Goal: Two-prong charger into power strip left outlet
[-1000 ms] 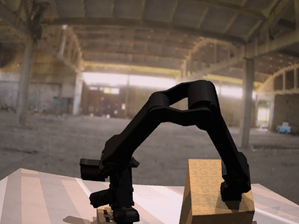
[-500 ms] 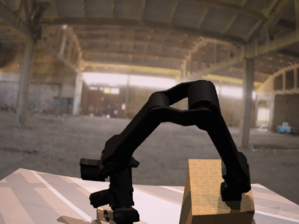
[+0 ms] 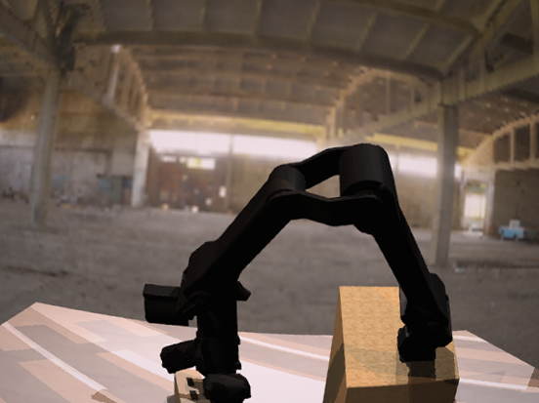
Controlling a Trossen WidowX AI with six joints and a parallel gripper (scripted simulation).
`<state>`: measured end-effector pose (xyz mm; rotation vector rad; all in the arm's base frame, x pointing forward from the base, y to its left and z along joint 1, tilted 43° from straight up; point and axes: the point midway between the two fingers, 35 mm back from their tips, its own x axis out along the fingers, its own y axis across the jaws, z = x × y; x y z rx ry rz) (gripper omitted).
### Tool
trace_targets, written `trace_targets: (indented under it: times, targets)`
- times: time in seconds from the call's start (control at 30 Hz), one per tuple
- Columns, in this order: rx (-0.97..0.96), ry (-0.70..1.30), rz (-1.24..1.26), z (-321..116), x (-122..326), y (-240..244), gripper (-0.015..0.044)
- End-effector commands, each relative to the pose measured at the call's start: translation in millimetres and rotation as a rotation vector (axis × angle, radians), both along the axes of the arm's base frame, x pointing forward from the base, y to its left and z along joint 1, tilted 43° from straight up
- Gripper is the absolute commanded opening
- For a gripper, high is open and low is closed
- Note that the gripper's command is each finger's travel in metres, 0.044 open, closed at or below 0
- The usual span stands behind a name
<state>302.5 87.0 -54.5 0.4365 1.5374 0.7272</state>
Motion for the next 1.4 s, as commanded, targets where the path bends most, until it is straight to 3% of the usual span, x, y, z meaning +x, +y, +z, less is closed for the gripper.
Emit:
trace_targets:
  times: [0.0,1.37]
  targets:
    - [0.003,-0.001,0.000,0,0,0,0.0440]
    - [0.011,-0.027,-0.003,-1,-12,-2,0.0440]
